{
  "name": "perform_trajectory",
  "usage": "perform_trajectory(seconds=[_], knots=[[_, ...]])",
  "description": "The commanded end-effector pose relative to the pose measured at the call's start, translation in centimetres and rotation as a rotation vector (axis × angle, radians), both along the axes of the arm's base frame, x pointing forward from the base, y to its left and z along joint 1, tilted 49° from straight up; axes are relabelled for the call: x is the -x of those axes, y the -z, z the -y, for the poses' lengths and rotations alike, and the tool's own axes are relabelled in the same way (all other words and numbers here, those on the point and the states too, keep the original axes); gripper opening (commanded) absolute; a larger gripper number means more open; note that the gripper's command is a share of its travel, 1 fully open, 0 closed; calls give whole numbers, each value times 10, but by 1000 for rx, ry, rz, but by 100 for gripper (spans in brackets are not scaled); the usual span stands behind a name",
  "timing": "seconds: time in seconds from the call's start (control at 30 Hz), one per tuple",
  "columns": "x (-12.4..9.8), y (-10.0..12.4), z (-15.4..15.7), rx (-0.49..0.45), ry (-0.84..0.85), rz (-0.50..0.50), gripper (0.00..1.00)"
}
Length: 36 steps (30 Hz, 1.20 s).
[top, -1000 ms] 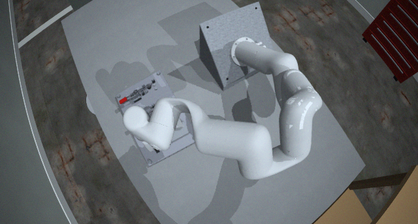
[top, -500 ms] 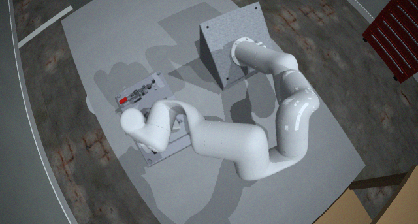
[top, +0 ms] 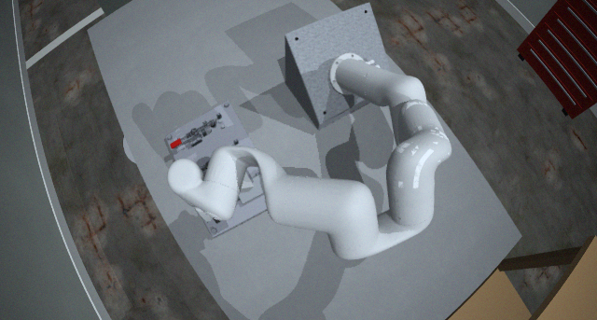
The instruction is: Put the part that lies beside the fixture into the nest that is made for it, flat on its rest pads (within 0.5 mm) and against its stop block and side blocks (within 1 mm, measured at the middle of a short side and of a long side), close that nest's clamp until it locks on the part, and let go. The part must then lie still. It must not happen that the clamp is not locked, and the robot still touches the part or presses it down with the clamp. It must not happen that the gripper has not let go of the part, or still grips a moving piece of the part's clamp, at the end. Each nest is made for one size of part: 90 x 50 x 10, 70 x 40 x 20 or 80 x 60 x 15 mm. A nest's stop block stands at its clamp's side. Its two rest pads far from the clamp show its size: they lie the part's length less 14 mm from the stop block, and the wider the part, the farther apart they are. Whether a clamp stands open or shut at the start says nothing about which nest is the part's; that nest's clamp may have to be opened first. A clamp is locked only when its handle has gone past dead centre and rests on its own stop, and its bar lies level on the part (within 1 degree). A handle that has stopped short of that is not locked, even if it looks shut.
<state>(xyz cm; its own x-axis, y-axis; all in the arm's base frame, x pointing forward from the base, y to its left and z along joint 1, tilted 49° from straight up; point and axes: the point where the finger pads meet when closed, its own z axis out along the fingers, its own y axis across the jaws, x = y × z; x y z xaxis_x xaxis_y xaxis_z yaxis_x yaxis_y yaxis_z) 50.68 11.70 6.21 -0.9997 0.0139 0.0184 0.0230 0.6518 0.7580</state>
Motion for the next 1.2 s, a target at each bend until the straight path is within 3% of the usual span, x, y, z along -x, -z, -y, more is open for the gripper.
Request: perform_trajectory(seconds=[0.0,1.17], knots=[[-5,1,-1,0,2,2,0],[-18,14,-16,0,2,2,0]])
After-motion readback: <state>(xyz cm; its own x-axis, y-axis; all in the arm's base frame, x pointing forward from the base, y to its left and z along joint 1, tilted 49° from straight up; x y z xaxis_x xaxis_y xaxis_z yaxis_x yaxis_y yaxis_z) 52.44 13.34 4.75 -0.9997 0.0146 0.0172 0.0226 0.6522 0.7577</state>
